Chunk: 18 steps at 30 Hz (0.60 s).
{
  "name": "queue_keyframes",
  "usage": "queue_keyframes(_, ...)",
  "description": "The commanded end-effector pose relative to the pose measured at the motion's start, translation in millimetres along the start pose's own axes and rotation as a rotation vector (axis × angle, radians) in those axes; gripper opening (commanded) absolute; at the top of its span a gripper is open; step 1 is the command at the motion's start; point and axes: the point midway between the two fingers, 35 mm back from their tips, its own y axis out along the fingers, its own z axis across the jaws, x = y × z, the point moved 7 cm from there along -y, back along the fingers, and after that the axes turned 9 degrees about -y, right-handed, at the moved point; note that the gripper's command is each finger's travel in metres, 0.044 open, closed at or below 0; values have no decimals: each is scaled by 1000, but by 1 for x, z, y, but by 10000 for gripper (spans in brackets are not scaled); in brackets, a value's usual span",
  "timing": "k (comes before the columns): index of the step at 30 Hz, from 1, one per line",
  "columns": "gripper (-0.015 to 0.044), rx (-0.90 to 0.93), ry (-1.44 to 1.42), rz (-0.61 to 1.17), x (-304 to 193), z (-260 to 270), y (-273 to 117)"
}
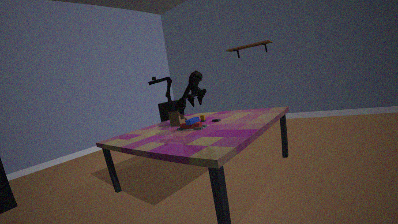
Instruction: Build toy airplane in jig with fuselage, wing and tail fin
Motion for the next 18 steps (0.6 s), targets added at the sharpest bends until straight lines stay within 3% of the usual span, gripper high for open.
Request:
queue_keyframes(1, 440, 1, 4, -2, -5, 50, -2)
queue_keyframes(11, 440, 20, 2, -2, -57, 168, 13)
queue_keyframes(18, 440, 23, 1, -1, -68, 181, 24)
